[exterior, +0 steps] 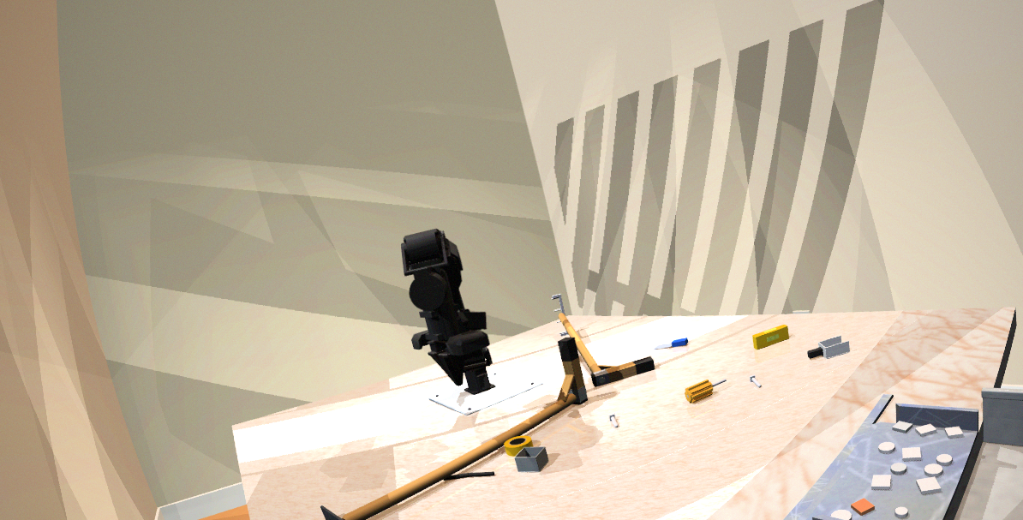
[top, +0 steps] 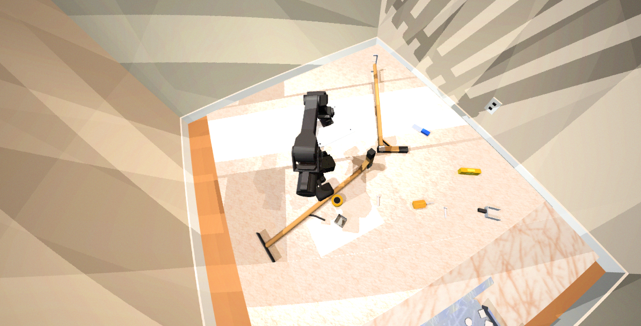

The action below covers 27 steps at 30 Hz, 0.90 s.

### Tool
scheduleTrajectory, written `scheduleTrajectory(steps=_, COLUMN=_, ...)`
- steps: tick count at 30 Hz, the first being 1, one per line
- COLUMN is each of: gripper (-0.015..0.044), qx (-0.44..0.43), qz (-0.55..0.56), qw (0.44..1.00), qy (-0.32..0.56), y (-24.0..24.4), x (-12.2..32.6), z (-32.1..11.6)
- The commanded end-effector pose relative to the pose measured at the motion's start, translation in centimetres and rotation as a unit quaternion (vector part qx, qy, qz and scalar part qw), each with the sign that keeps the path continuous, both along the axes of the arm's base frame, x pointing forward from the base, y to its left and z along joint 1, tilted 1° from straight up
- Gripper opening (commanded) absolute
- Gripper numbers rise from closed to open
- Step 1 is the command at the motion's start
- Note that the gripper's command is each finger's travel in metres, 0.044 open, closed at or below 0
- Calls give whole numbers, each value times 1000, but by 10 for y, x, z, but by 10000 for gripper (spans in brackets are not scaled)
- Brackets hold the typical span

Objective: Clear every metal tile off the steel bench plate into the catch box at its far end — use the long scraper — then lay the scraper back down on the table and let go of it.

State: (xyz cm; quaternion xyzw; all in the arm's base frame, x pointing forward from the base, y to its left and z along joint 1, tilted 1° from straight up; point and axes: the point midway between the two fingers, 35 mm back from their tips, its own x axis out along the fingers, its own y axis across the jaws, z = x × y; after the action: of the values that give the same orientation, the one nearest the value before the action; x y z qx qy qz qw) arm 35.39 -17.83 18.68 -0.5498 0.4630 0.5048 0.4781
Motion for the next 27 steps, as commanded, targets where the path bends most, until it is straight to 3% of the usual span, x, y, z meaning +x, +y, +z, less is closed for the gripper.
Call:
scheduleTrajectory(steps=1, gripper=0, qx=-5, qz=27, qw=1000, qy=-9, y=0, x=-12, z=18)
scheduleTrajectory(steps=9, gripper=0, qx=-8, qz=46, qw=999, qy=-11, y=-1, x=-20, z=25)
scheduleTrajectory(steps=27, gripper=0, qx=-7, qz=54, qw=999, qy=-7, y=-5, x=-11, z=-11)
